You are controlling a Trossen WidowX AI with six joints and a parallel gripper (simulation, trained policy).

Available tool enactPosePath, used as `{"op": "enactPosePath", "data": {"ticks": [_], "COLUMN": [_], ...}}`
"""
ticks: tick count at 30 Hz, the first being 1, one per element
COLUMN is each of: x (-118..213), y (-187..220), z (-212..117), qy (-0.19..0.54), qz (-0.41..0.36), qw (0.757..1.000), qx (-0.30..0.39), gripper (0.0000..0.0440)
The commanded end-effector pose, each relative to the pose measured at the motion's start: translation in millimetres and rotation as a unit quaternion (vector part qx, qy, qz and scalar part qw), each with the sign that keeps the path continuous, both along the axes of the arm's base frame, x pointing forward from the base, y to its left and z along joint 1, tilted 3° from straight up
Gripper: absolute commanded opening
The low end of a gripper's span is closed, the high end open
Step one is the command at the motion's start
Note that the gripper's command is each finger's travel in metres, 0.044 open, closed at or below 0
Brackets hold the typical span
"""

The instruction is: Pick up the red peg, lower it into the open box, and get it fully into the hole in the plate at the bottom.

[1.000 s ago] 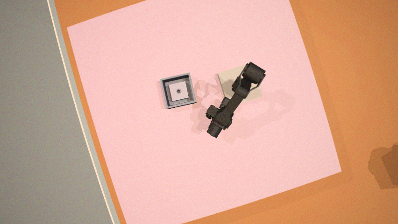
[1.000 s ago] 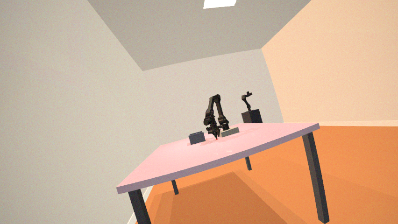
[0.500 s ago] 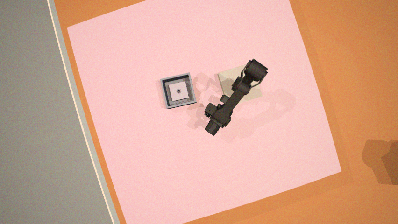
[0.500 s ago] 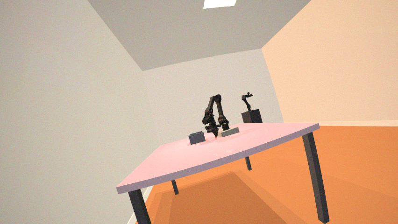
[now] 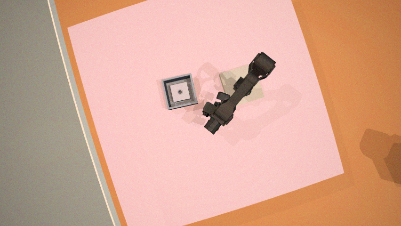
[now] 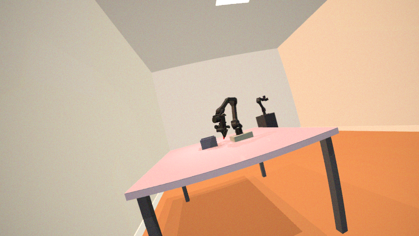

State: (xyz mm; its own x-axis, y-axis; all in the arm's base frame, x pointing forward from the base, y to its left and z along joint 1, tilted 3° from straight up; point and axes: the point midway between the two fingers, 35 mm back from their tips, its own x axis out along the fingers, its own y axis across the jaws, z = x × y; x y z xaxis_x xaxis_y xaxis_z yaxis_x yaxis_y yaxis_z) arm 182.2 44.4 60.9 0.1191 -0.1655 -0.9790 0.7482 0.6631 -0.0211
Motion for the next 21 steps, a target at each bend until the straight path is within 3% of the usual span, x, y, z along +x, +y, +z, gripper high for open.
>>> {"op": "enactPosePath", "data": {"ticks": [1, 12, 21], "x": [7.7, 31.9, 49.2], "y": [-6.9, -28.8, -55.8], "z": [16.7, 55.0, 65.3], "qy": [-0.02, -0.055, -0.065], "qz": [0.013, 0.027, 0.007], "qw": [1.0, 0.998, 0.997], "qx": [-0.01, -0.034, -0.043], "gripper": [0.0, 0.0, 0.0]}}
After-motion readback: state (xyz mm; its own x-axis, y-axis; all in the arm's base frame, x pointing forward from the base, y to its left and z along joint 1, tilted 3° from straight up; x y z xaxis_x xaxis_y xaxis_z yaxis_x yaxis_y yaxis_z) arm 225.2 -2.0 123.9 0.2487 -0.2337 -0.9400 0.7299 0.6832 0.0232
